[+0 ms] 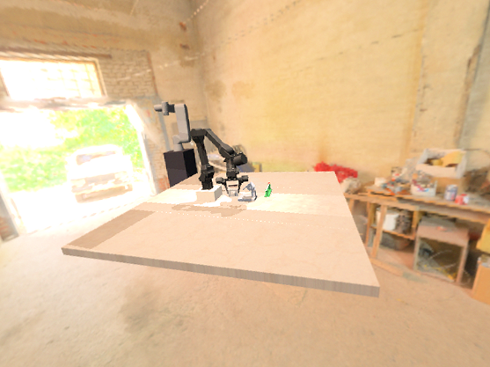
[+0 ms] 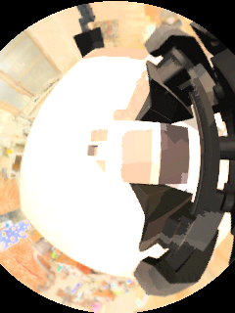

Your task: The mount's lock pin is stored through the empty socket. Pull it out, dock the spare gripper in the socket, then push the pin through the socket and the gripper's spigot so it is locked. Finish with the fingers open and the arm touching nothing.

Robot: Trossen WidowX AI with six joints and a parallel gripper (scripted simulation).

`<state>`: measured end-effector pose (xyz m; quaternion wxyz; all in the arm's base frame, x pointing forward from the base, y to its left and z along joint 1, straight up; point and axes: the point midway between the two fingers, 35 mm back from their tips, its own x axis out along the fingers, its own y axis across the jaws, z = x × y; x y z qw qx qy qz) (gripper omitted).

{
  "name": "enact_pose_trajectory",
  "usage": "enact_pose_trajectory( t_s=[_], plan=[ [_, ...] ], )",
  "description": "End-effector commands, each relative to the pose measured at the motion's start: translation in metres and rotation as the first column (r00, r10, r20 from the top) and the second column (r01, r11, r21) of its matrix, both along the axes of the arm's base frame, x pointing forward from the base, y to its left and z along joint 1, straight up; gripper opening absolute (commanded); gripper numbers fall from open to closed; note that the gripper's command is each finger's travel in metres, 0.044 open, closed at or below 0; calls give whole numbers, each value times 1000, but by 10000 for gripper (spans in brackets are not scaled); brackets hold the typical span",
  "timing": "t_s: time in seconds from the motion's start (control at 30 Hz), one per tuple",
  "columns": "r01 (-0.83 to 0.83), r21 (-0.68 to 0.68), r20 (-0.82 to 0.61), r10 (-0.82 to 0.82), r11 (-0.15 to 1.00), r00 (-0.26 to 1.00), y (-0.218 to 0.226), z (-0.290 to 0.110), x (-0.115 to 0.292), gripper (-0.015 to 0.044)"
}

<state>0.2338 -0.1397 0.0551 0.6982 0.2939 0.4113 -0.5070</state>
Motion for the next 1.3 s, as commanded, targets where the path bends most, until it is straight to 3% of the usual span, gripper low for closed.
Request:
enact_pose_trajectory(
  t_s=[0.0,0.8,1.27],
  plan=[
    [-1,-15,32,2,1000,999,-1,28,1,0],
    [-1,1,6,1,1000,1000,2,30,-5,0],
    [-100,254,-103,130,962,986,24,7,-19,0]
  ],
)
